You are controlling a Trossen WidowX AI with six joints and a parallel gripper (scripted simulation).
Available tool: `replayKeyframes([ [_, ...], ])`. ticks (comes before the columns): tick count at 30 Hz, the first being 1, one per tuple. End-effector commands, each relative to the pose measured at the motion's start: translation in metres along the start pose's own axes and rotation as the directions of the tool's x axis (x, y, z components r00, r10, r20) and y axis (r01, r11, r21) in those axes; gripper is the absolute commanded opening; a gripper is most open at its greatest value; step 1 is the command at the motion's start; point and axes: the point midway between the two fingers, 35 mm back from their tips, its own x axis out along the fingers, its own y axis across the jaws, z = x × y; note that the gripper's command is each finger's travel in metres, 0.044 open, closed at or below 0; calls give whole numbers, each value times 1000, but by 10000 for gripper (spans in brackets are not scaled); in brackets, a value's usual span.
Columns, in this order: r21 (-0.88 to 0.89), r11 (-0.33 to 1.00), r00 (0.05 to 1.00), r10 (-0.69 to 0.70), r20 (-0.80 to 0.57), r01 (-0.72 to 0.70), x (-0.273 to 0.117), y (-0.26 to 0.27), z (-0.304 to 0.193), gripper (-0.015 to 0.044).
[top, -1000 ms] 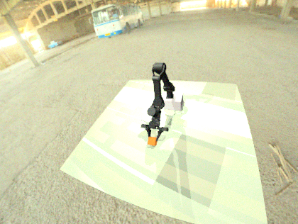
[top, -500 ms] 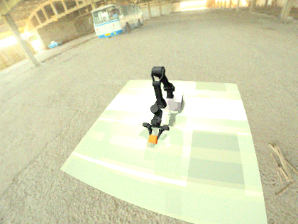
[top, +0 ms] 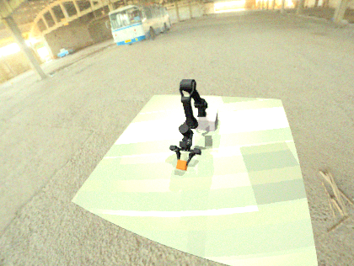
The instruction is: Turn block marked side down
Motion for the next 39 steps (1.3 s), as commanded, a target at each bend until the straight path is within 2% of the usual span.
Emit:
replayKeyframes([
  [1,5,1000,1000,4,5,-4,0,0,1,79],
  [15,5,1000,1000,4,5,-4,0,0,1,440],
  [39,5,1000,1000,4,5,-4,0,0,1,440],
])
